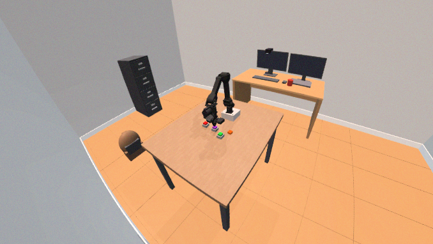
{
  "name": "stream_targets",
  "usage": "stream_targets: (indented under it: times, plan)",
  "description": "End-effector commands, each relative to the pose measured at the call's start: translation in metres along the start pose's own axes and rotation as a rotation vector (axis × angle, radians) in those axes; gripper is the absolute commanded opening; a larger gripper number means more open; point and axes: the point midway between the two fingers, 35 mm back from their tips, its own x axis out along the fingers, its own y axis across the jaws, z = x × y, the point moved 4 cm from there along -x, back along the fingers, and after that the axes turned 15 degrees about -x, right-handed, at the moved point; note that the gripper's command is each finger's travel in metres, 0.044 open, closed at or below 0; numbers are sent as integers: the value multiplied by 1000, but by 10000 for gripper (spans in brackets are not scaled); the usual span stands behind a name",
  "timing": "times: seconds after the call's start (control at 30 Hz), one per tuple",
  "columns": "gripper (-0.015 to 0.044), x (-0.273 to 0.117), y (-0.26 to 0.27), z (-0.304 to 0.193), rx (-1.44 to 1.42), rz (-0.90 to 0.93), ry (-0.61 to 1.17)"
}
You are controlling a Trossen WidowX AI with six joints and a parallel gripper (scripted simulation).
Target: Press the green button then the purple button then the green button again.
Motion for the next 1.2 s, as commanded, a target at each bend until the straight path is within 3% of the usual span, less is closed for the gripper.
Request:
stream_targets:
  times: [0.0,1.17]
  plan:
    - [20,9,1,-3,-6,2,14]
    - [20,8,0,-1,-1,1,4]
